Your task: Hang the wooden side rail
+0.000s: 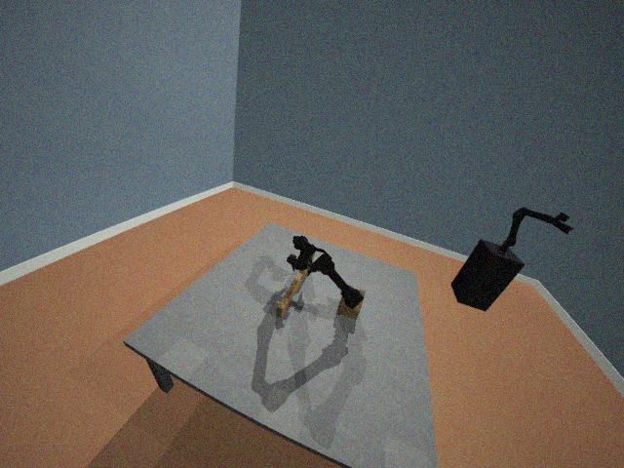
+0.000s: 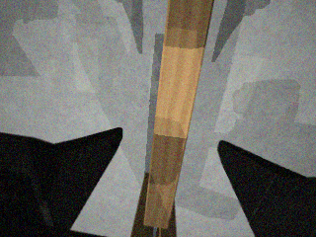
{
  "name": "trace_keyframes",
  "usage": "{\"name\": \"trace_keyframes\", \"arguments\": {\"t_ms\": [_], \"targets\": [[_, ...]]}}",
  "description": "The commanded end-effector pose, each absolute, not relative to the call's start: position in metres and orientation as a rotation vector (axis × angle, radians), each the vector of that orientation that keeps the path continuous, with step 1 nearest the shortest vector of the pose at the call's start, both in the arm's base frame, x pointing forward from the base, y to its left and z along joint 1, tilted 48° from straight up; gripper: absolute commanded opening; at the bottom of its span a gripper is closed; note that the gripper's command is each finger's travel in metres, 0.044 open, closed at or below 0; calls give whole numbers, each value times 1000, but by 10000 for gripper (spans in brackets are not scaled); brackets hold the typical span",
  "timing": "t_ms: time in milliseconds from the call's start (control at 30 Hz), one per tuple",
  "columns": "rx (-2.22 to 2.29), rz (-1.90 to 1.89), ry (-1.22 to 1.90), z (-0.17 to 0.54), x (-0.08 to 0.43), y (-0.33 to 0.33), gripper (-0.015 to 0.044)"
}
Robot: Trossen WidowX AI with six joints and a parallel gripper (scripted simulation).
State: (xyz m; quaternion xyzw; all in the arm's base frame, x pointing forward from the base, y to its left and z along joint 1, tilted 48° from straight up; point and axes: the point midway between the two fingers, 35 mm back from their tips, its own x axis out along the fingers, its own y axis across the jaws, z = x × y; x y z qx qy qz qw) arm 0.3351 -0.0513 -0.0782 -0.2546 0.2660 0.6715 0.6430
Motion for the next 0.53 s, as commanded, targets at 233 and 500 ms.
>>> {"name": "trace_keyframes", "arguments": {"t_ms": [233,500], "targets": [[-587,1531,602,-74,337,-48,440],[-587,1531,602,-74,337,-48,440]]}}
